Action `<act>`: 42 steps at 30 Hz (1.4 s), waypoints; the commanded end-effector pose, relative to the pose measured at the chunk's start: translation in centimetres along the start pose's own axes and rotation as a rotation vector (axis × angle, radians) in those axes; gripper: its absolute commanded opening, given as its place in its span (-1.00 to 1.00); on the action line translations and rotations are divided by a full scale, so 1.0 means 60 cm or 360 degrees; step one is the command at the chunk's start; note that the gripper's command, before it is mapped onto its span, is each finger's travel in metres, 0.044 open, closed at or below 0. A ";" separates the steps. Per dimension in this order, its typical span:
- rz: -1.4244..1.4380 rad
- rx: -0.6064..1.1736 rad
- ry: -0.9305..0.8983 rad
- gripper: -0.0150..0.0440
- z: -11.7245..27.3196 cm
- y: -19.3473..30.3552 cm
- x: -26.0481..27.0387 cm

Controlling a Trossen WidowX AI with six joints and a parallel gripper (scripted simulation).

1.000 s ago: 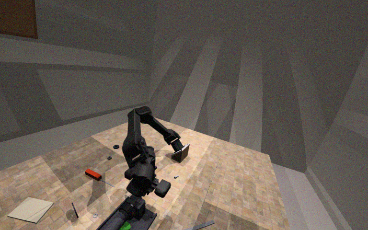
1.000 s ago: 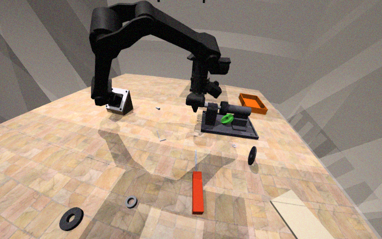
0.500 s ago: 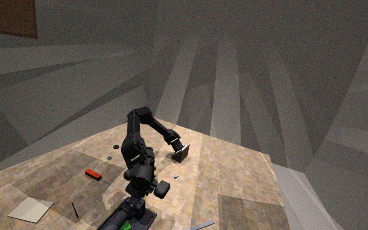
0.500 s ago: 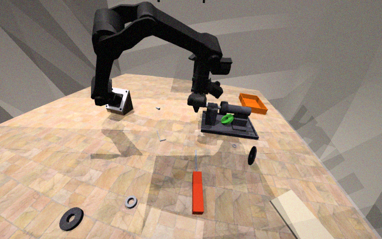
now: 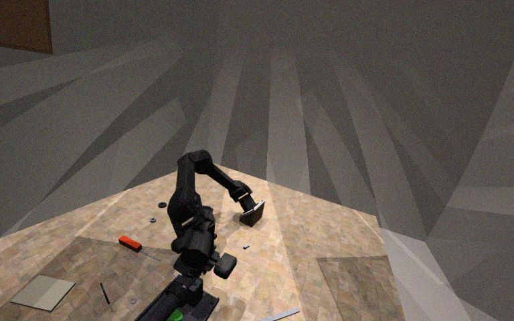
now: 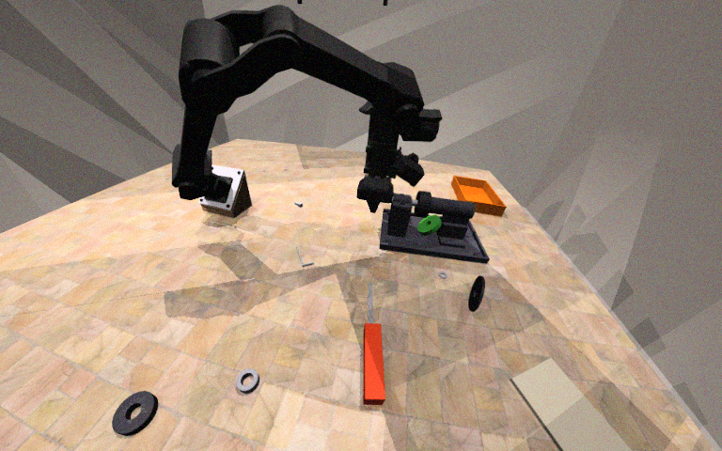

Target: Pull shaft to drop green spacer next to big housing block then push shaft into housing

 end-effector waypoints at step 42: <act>-0.0004 -0.0014 -0.0008 -0.49 0.003 -0.026 0.005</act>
Point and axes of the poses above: the point midway between the two fingers, 35 mm back from their tips, its own z axis back along the fingers, its own x axis across the jaws, y = z × x, the point moved 5 cm from there along z, back along the fingers, and after that the axes turned 12 degrees about -z, right-handed, at the moved point
